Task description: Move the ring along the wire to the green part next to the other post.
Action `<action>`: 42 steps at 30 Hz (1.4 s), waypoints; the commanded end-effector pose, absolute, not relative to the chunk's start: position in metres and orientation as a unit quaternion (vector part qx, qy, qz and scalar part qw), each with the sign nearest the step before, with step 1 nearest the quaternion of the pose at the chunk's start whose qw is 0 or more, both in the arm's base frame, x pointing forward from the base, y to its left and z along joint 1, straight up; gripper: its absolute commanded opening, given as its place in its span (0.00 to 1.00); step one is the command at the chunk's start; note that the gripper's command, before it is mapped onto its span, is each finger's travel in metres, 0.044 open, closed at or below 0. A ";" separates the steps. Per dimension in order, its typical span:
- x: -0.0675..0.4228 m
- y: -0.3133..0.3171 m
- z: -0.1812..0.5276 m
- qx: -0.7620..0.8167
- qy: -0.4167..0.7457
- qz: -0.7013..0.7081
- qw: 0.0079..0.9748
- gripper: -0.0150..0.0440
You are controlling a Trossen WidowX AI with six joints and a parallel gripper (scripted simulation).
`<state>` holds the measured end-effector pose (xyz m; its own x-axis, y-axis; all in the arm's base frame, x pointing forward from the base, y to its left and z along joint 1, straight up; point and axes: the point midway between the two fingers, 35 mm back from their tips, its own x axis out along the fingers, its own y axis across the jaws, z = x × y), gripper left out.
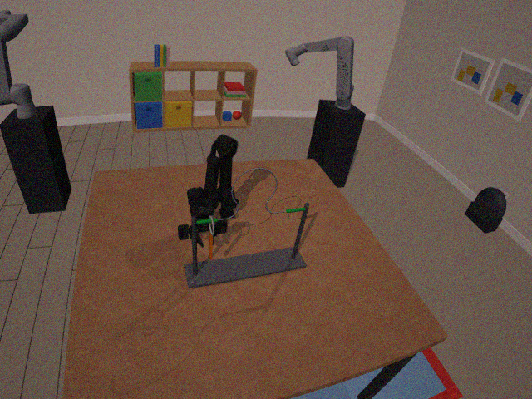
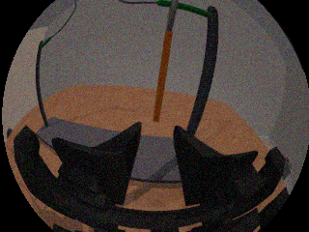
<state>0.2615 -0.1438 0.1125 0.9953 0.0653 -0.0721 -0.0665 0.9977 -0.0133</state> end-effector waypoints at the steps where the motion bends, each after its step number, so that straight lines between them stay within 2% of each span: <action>1: 0.263 -0.141 0.116 -0.008 0.038 0.018 0.999 0.53; 42: 0.322 -0.141 0.114 -0.009 0.036 0.018 0.999 0.53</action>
